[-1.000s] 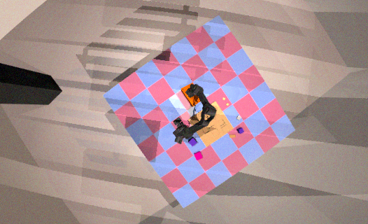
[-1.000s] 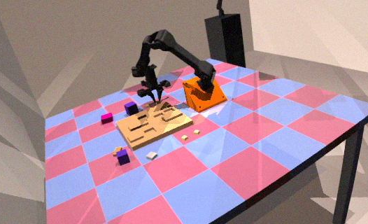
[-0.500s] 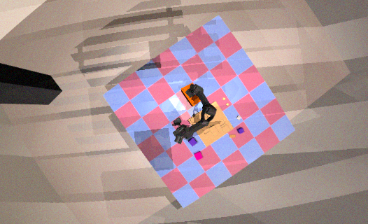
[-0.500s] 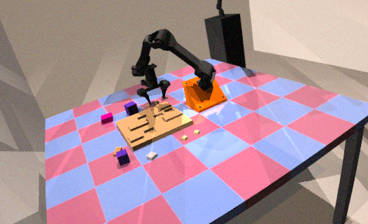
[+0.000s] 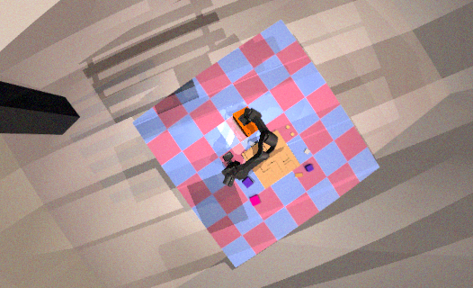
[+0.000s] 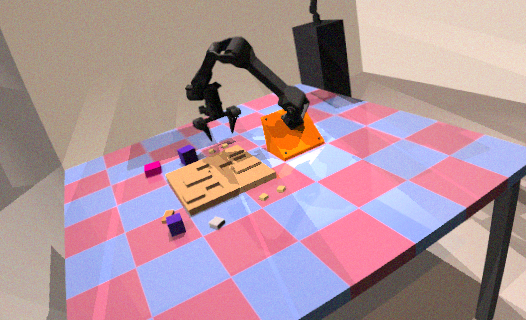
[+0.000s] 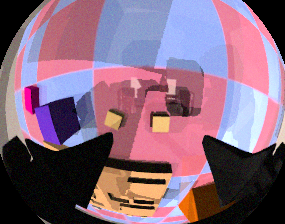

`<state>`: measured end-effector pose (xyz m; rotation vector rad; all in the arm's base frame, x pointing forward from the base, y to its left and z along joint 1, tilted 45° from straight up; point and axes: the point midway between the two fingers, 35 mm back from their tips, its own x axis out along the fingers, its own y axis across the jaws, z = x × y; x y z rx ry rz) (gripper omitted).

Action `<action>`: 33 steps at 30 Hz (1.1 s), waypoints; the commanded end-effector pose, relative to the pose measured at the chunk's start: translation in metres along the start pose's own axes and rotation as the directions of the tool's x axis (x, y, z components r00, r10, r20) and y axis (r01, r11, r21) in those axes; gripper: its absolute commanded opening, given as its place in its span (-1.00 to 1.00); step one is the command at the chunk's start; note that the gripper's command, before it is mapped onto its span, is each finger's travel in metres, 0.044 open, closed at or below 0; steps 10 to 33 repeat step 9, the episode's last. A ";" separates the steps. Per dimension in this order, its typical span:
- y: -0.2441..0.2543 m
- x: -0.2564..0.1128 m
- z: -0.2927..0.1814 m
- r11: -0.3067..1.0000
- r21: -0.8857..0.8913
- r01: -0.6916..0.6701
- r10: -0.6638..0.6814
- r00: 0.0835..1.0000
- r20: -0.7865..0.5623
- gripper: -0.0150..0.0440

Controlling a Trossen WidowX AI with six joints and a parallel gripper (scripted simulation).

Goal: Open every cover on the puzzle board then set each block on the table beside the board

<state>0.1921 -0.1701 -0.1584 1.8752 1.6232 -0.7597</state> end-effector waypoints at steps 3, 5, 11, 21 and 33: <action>0.000 -0.024 0.001 1.000 -0.009 0.006 -0.006 1.000 0.007 1.00; -0.001 -0.030 0.000 1.000 -0.009 0.008 -0.008 1.000 0.005 1.00; -0.002 -0.038 -0.001 1.000 -0.010 0.011 -0.011 1.000 0.003 1.00; -0.002 -0.038 -0.001 1.000 -0.010 0.011 -0.011 1.000 0.003 1.00; -0.002 -0.038 -0.001 1.000 -0.010 0.011 -0.011 1.000 0.003 1.00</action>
